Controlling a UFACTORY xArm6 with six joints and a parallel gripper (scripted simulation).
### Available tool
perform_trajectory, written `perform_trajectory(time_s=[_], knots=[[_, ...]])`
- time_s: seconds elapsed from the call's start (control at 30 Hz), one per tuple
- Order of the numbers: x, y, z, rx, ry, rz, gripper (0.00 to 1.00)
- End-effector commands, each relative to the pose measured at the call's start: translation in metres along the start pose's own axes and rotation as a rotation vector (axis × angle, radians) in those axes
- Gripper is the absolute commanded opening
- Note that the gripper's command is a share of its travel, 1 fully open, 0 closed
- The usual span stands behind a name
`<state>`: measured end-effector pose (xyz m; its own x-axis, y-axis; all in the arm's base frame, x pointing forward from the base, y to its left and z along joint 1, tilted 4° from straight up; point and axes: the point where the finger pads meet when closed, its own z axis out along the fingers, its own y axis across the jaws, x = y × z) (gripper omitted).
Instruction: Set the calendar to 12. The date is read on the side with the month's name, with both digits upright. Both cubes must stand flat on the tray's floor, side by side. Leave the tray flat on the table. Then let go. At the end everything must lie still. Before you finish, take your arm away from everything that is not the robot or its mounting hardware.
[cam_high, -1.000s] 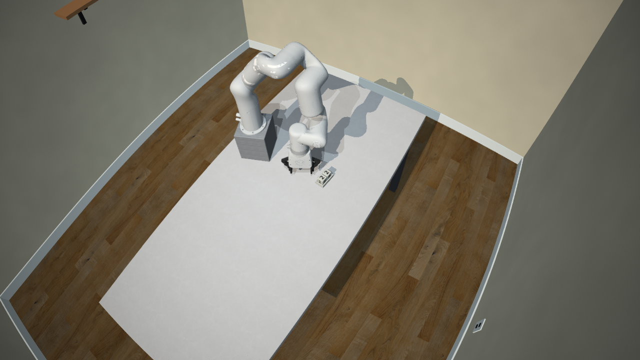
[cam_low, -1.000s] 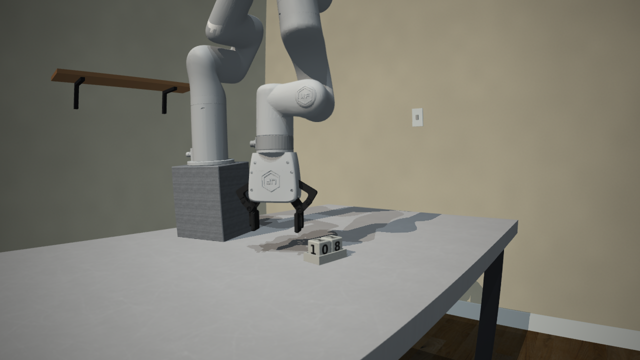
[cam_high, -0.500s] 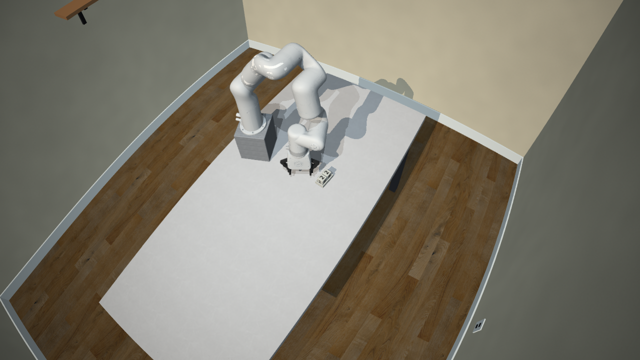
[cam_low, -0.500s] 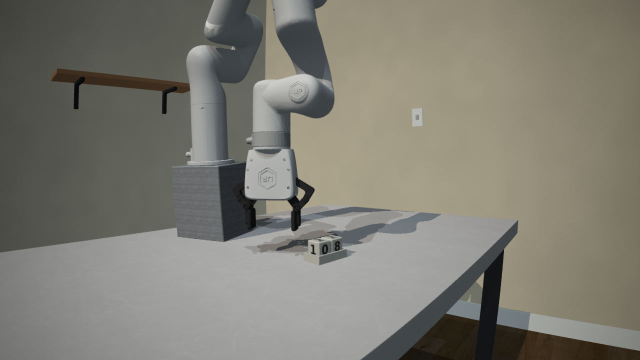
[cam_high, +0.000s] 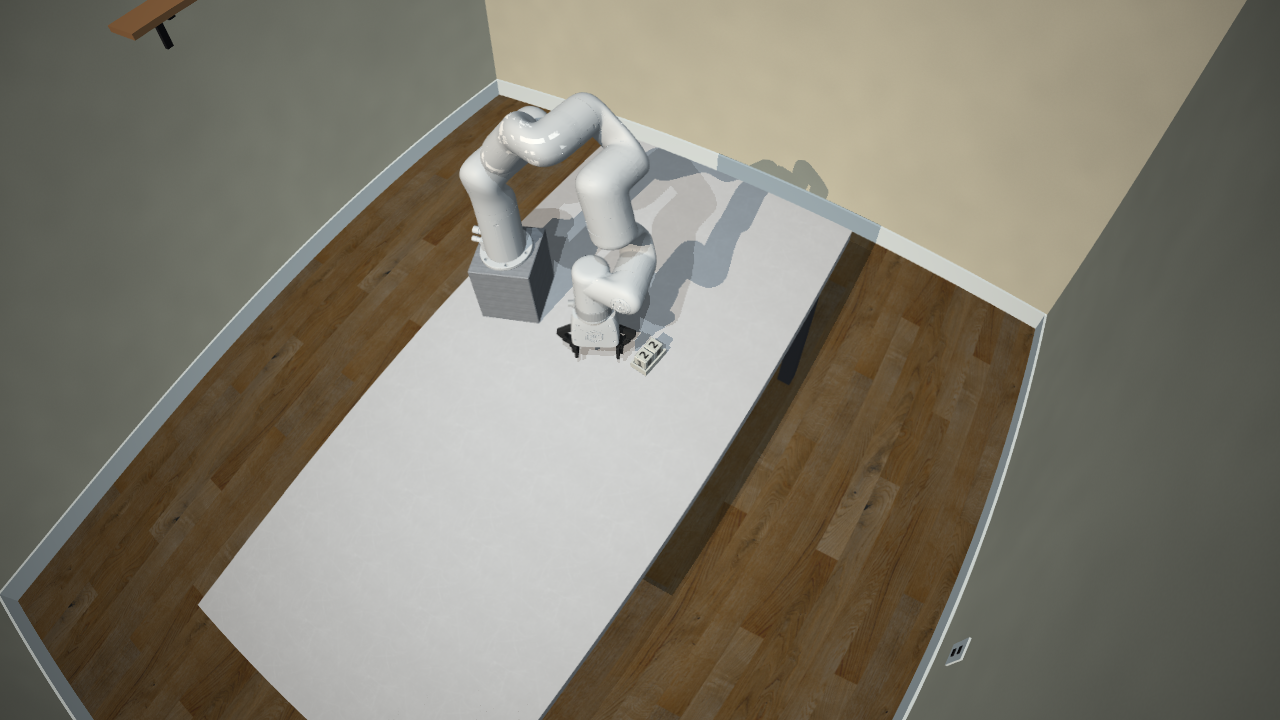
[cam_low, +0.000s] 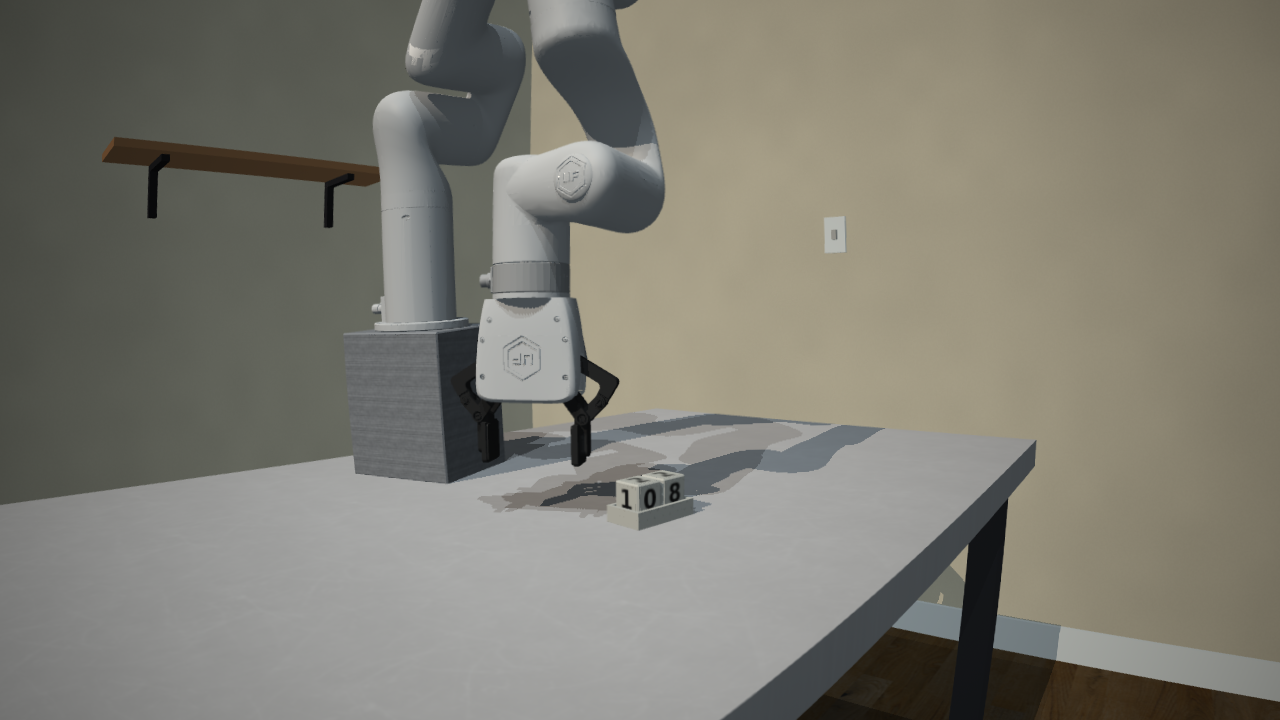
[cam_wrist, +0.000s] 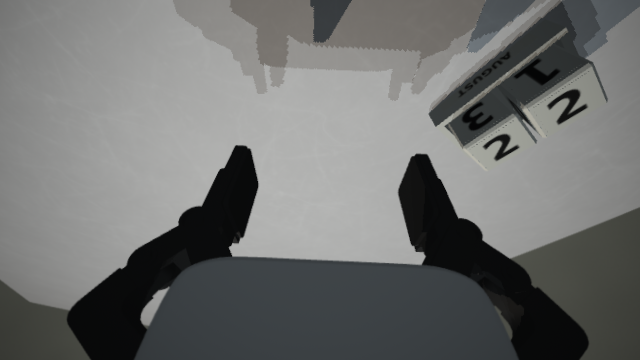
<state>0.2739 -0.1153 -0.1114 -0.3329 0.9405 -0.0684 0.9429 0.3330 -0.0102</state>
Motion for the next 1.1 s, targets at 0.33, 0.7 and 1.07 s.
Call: perform_trajectory(time_s=[0.33, 0.7, 1.07], knots=[[-0.003, 0.000, 0.023, -0.002, 0.008, -0.001, 1.00], [-0.003, 0.000, 0.031, -0.002, 0.008, -0.001, 1.00], [-0.003, 0.000, 0.031, -0.002, 0.008, -0.001, 1.00]])
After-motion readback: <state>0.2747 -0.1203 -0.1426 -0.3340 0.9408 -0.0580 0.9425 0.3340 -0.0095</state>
